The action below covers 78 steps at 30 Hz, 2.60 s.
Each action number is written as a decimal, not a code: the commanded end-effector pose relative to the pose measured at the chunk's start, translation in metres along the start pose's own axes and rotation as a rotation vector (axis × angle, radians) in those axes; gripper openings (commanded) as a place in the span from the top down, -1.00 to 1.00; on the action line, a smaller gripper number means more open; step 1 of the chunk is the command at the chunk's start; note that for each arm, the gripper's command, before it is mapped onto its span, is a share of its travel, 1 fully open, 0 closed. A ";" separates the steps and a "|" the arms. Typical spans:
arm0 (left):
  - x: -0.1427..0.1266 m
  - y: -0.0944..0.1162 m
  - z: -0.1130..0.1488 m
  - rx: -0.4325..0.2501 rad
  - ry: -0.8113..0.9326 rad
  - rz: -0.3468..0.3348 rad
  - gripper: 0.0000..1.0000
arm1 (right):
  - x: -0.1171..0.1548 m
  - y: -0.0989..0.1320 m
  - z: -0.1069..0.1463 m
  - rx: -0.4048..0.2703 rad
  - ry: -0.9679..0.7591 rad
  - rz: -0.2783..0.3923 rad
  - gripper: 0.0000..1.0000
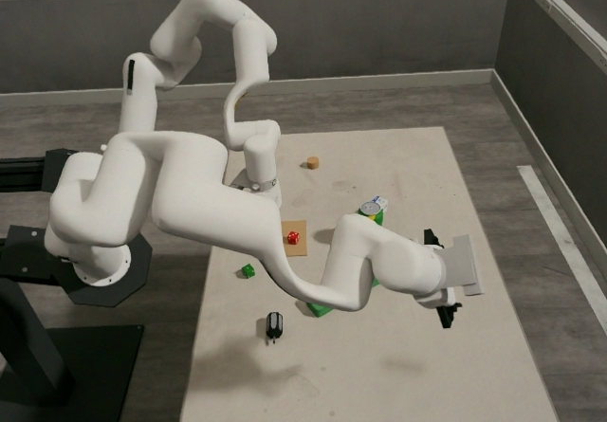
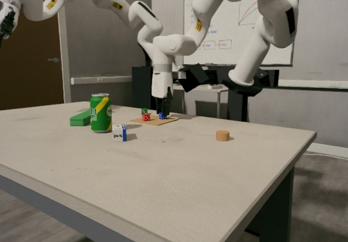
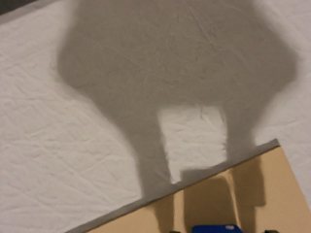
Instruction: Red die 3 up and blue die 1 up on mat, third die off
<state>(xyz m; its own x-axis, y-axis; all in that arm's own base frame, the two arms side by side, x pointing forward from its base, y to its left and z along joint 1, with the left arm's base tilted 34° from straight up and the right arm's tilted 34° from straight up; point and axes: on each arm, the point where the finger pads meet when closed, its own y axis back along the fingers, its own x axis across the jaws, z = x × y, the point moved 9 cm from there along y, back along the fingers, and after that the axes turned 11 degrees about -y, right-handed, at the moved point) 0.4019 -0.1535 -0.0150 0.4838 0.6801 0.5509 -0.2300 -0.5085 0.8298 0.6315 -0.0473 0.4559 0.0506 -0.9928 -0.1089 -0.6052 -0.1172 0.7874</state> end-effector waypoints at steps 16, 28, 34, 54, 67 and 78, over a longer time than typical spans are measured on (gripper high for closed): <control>0.000 0.075 0.001 -0.003 0.001 0.000 0.15 | -0.001 0.002 -0.002 0.005 0.002 0.000 -1.00; 0.000 0.077 0.001 -0.003 0.001 0.000 -1.00 | -0.001 0.002 -0.002 0.005 0.002 0.000 -1.00; 0.000 0.077 0.001 -0.003 0.001 0.000 -1.00 | -0.001 0.002 -0.002 0.005 0.002 0.000 -1.00; 0.000 0.101 0.001 -0.003 0.001 0.000 -1.00 | -0.001 0.002 -0.002 0.005 0.002 0.000 -1.00; 0.000 0.152 0.001 -0.003 0.001 0.000 -1.00 | -0.001 0.002 -0.002 0.005 0.002 0.000 -1.00; 0.000 0.160 0.001 -0.003 0.001 0.000 -1.00 | -0.001 0.002 -0.002 0.005 0.002 0.000 -1.00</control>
<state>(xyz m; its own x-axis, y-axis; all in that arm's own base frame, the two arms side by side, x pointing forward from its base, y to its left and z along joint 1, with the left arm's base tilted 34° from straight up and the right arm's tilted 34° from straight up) 0.3654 -0.2333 0.1158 0.4840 0.6796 0.5513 -0.2297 -0.5092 0.8294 0.6315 -0.0473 0.4559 0.0506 -0.9928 -0.1089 -0.6052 -0.1172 0.7874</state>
